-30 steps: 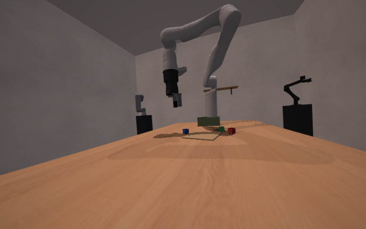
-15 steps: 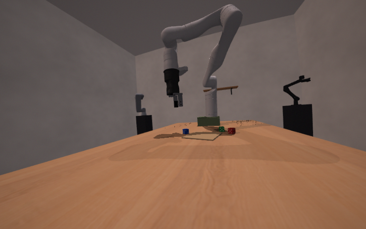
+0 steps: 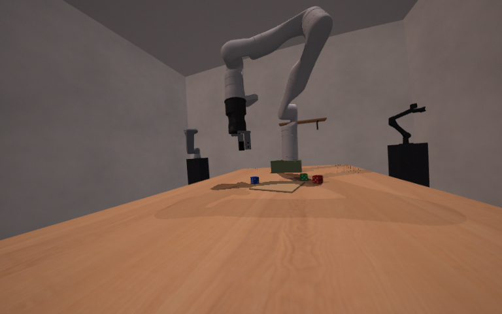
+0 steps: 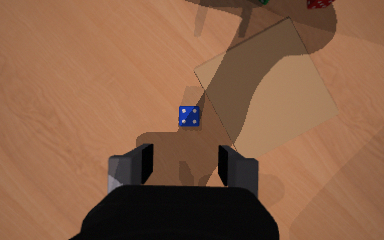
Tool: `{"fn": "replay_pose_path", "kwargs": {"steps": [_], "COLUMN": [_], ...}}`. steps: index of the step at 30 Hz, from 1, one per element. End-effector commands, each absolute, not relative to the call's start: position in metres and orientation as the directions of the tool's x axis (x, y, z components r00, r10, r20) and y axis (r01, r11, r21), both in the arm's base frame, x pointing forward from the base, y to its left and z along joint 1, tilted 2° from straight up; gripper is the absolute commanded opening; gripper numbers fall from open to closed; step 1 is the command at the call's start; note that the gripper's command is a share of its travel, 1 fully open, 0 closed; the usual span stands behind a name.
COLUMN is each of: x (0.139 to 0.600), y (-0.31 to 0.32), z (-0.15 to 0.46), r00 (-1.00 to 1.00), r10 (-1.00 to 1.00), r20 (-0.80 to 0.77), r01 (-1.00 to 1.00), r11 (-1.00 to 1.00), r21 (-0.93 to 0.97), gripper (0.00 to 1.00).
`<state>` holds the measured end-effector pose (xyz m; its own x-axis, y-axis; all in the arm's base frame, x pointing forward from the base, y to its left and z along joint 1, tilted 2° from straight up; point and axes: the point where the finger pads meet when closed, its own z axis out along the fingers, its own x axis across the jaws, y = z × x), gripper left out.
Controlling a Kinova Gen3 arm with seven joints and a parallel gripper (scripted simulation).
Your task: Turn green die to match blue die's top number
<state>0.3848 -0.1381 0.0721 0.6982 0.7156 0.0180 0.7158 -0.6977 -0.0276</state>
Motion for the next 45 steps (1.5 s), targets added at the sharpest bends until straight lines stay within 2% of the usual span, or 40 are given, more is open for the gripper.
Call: {"fn": "replay_pose_path", "kwargs": {"steps": [1, 8, 18, 45], "x": [0.381, 0.381, 0.38, 0.38], "y": [-0.138, -0.136, -0.135, -0.135], "z": [0.059, 0.015, -0.018, -0.021], "r00": [0.701, 0.701, 0.701, 0.701], "r10": [0.713, 0.713, 0.713, 0.713], "r20": [0.011, 0.011, 0.011, 0.011], "r01": [0.713, 0.713, 0.713, 0.713], "r11": [-0.701, -0.701, -0.701, -0.701], "r21": [-0.034, -0.034, -0.034, -0.034], "gripper": [1.0, 1.0, 1.0, 1.0]}}
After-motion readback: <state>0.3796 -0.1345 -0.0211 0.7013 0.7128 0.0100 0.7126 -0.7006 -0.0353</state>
